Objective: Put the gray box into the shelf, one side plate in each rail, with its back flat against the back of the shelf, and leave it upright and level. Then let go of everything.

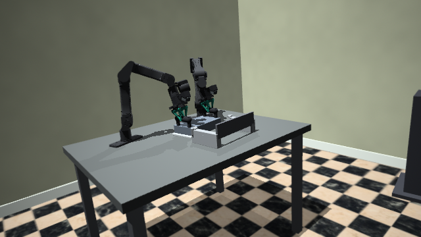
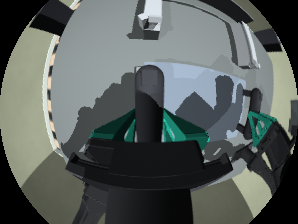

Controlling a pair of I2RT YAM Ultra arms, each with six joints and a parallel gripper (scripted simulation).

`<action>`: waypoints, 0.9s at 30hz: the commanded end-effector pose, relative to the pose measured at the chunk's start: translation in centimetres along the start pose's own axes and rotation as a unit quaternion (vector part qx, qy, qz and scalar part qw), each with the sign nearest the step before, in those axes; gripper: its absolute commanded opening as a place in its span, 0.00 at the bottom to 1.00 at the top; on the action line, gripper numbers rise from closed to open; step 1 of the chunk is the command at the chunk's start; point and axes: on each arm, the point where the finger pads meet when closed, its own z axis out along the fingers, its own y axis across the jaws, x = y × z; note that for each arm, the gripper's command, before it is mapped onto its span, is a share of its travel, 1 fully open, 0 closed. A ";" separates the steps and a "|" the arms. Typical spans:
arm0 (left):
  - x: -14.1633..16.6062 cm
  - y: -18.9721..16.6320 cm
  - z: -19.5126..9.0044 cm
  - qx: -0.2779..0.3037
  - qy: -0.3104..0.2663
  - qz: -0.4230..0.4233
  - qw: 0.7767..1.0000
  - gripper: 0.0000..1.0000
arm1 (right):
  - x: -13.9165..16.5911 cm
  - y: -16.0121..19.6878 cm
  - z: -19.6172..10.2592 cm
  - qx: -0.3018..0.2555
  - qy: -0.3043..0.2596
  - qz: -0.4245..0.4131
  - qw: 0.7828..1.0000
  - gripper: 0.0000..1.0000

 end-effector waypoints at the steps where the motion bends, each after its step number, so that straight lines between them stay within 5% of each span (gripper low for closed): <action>1: -1.7 -1.1 -1.4 0.025 -0.034 -0.004 0.999 0.15 | -0.9 0.6 -0.8 -0.012 -0.014 0.006 1.000 0.15; 27: -2.2 0.1 -3.0 0.012 -0.026 -0.008 1.000 0.15 | -2.5 -0.1 -3.4 -0.014 -0.022 0.012 1.000 0.15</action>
